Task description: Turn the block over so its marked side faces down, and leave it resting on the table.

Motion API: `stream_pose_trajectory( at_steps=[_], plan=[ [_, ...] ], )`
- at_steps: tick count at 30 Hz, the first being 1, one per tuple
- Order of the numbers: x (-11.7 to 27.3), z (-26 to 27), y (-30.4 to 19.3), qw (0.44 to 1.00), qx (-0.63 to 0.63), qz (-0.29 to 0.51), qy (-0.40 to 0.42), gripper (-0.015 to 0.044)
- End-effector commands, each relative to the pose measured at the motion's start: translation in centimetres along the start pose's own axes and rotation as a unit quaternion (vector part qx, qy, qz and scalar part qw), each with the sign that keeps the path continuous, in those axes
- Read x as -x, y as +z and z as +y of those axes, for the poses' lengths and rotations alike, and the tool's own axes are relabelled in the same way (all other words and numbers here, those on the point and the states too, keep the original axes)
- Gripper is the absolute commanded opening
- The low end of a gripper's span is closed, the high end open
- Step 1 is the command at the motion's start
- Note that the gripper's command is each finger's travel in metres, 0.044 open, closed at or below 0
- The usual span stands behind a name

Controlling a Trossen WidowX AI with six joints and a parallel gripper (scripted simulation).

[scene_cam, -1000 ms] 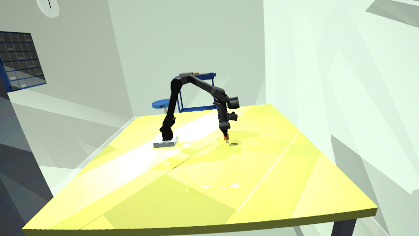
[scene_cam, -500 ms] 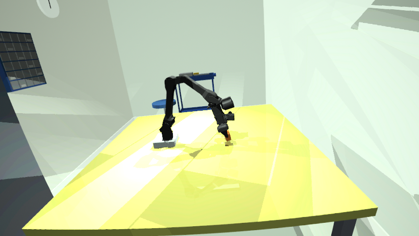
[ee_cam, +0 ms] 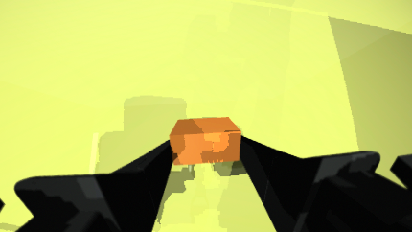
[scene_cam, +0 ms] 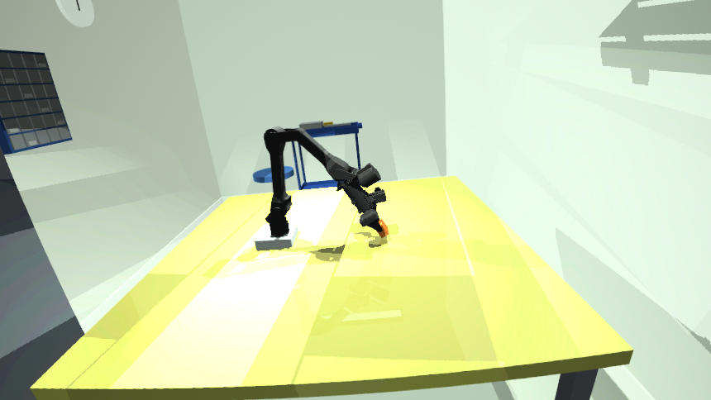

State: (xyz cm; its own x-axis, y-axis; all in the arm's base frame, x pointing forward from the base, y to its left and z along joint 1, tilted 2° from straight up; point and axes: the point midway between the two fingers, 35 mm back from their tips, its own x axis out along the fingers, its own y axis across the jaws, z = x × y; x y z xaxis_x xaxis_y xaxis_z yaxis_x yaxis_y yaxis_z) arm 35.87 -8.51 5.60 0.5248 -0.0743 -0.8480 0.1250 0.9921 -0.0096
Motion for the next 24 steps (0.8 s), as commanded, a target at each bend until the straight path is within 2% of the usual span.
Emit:
stream_pose_trajectory(
  at_steps=[1, 6, 24],
  plan=[
    [0.3, 0.0, 0.1, 1.000, 0.004, -0.025, 0.001, 0.0000],
    [0.1, 0.0, 0.1, 0.999, 0.004, -0.031, 0.001, 0.0000],
    [-3.7, -0.3, -0.2, 0.987, -0.001, -0.159, 0.002, 0.0000]
  ],
)
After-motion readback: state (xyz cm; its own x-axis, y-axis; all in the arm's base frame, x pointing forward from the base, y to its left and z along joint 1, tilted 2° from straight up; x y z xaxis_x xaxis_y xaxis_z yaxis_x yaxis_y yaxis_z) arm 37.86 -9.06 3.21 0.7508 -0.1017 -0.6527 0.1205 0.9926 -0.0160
